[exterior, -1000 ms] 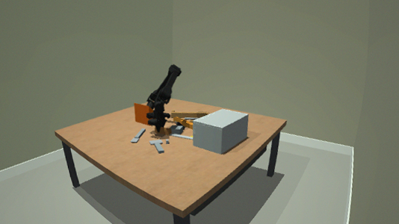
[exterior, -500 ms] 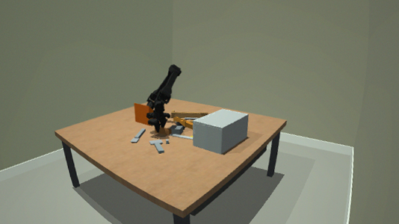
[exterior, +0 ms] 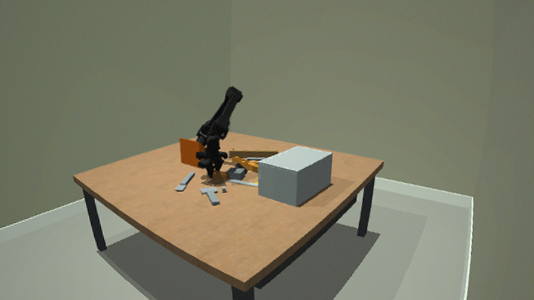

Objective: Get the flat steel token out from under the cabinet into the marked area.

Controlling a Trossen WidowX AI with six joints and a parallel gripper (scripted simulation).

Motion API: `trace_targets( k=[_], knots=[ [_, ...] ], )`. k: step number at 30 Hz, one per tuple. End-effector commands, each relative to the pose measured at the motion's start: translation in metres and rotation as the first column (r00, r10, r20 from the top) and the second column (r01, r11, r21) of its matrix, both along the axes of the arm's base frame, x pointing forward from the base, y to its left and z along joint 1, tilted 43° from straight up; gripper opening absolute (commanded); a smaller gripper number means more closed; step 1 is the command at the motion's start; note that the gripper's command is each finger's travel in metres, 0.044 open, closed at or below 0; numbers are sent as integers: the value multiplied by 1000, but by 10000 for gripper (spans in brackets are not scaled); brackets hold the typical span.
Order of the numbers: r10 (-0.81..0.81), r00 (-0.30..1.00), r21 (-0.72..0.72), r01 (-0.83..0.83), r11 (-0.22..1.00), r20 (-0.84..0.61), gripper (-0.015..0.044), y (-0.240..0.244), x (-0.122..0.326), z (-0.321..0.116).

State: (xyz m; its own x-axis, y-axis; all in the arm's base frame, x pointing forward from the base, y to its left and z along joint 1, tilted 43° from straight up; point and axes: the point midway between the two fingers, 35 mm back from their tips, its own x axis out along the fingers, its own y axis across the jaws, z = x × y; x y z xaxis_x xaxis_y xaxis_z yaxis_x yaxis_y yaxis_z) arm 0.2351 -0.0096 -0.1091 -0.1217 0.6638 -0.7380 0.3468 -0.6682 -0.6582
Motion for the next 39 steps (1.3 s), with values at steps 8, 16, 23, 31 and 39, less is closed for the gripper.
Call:
trace_targets(
  k=[8, 16, 23, 31, 39],
  knots=[
    [-1, 1000, 0, 1, 1000, 0, 105, 0, 0, 0],
    [-1, 1000, 0, 1, 1000, 0, 0, -1, 0, 0],
    [-2, 1000, 1, 2, 1000, 0, 0, 2, 7, 1],
    [-4, 1000, 2, 4, 1000, 0, 0, 7, 19, 4],
    [-5, 1000, 3, 5, 1000, 0, 0, 11, 31, 6]
  ],
)
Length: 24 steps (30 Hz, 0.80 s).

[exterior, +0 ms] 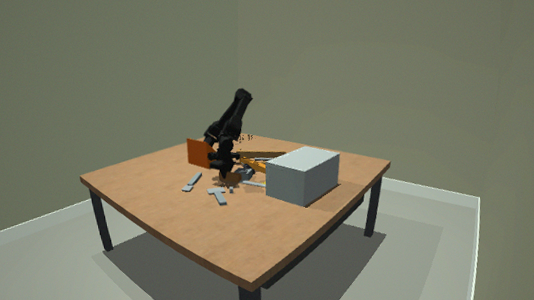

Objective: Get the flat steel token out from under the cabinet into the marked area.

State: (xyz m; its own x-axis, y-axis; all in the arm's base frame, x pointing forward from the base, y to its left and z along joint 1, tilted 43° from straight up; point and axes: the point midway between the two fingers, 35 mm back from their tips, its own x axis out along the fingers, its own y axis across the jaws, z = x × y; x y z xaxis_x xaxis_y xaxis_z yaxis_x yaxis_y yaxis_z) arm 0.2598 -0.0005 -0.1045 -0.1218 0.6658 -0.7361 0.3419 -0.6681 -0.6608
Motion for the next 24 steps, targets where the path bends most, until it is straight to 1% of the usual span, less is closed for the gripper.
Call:
trace_targets(
  k=[1, 24],
  knots=[
    [-1, 1000, 1, 1, 1000, 4, 0, 2, 7, 1],
    [-2, 1000, 2, 2, 1000, 5, 0, 14, 38, 7]
  ],
)
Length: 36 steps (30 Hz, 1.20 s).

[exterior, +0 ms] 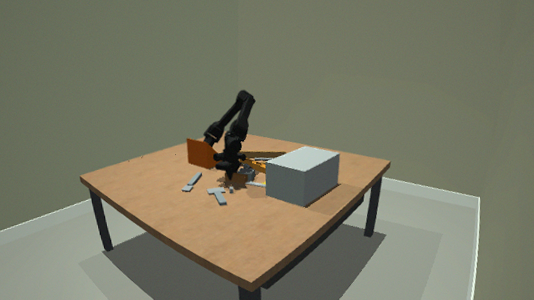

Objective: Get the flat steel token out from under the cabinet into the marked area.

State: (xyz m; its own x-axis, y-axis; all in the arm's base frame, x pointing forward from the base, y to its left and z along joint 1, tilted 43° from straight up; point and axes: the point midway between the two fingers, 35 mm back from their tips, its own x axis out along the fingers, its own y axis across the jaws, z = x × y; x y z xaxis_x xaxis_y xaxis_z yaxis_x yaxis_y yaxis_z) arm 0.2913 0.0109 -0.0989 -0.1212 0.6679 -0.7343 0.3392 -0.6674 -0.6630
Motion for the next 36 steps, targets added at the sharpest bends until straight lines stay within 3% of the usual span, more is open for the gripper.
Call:
trace_targets(
  k=[1, 36],
  knots=[
    [1, 1000, 0, -1, 1000, 7, 0, 3, 8, 1],
    [1, 1000, 1, -1, 1000, 8, 0, 18, 48, 9]
  ],
)
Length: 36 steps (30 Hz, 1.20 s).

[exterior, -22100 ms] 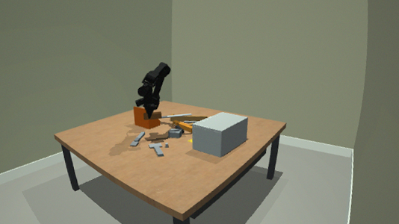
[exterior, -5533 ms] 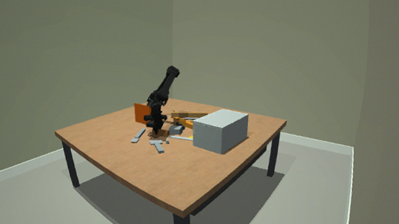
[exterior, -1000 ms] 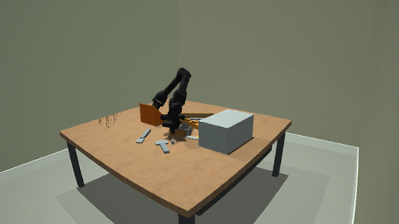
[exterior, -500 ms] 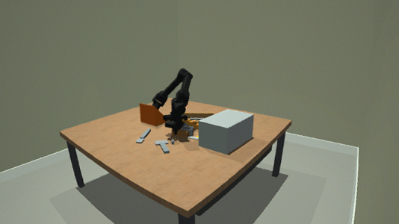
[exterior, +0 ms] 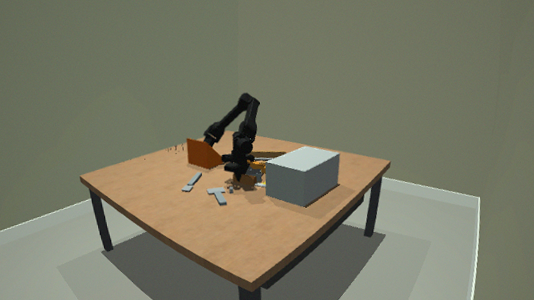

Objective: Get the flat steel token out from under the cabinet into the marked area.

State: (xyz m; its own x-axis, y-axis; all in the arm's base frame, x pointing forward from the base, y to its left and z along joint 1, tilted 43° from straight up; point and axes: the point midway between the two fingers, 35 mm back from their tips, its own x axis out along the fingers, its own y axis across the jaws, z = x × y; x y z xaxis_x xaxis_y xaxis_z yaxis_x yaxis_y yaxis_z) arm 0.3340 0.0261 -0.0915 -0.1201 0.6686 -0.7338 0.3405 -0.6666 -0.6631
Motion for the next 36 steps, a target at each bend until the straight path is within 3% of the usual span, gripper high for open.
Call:
trace_targets(
  k=[1, 36],
  knots=[
    [1, 1000, 0, -1, 1000, 7, 0, 3, 7, 2],
    [1, 1000, 1, -1, 1000, 8, 0, 16, 42, 9]
  ],
)
